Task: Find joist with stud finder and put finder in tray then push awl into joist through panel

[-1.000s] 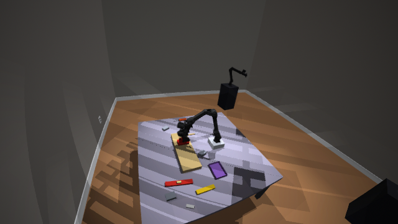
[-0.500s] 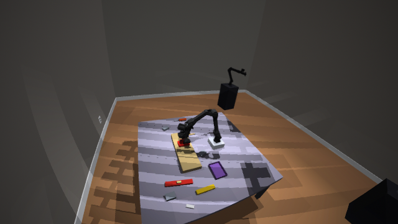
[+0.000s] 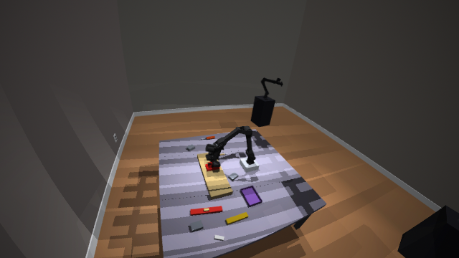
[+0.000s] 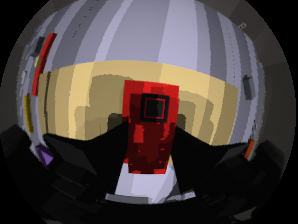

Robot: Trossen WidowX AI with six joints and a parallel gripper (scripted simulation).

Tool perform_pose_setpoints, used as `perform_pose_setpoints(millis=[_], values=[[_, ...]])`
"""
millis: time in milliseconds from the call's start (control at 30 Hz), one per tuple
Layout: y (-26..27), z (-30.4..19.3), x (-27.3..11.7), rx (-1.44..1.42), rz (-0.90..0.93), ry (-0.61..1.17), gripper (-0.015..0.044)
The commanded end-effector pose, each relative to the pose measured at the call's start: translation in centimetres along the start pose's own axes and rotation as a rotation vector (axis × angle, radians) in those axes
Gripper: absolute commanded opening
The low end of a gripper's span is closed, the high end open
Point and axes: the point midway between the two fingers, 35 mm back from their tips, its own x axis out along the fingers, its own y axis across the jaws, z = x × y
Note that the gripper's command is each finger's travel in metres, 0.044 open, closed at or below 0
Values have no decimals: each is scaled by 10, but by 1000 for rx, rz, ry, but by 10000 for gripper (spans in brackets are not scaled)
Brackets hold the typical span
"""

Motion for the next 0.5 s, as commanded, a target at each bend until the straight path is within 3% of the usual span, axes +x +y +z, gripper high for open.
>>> perform_pose_setpoints(millis=[0, 467], values=[[7, -1, 0, 1, 1, 0, 0], [28, -1, 0, 2, 3, 0, 0]])
